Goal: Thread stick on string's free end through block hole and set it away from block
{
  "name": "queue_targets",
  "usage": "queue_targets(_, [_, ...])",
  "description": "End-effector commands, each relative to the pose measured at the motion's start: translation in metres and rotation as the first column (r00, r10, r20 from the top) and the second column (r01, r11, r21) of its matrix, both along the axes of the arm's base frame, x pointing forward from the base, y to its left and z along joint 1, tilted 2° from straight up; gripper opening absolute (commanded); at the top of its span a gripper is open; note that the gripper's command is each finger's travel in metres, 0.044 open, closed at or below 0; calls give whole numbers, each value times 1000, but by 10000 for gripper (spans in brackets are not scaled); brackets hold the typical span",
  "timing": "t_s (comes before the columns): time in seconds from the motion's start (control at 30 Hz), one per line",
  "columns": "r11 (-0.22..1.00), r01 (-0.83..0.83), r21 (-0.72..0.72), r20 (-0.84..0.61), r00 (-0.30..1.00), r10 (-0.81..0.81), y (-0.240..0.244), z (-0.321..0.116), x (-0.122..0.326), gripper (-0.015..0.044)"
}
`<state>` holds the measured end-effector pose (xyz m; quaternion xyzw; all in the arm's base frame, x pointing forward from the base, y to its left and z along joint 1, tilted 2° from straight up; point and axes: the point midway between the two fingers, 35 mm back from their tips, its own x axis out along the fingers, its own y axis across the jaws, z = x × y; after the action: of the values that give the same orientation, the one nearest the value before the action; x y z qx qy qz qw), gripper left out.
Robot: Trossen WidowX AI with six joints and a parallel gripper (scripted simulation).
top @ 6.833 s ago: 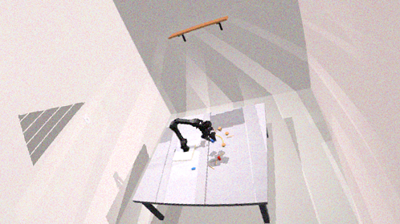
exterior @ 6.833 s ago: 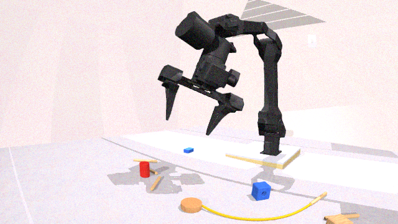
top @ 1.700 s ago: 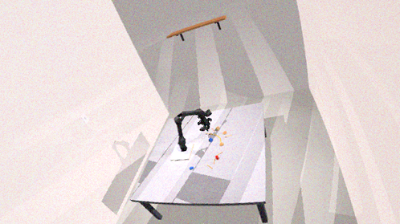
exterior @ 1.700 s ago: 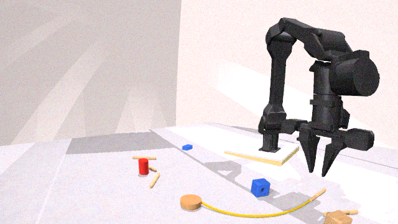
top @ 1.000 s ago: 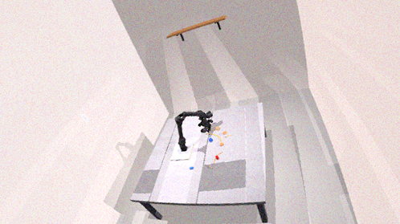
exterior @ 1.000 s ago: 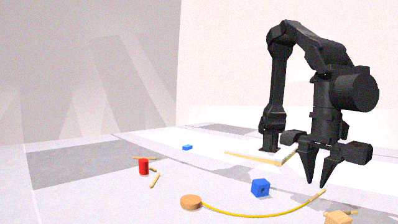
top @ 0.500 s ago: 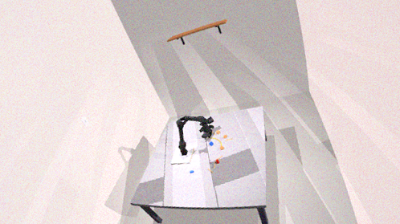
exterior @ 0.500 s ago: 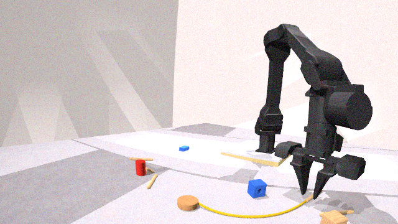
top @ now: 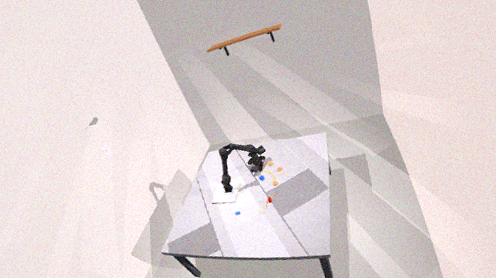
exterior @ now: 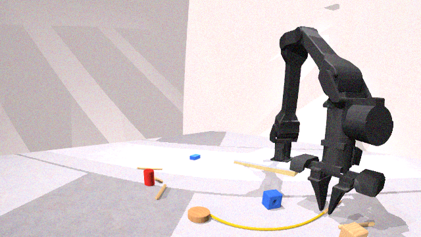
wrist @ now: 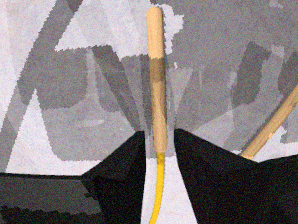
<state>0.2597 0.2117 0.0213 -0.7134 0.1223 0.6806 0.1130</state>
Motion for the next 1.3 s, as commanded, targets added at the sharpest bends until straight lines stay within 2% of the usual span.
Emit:
queue_targets(0.0, [1000,0,0,1,1000,0,0,0,0,0])
queue_targets(1.27, [1000,0,0,0,1000,0,2,38,0,0])
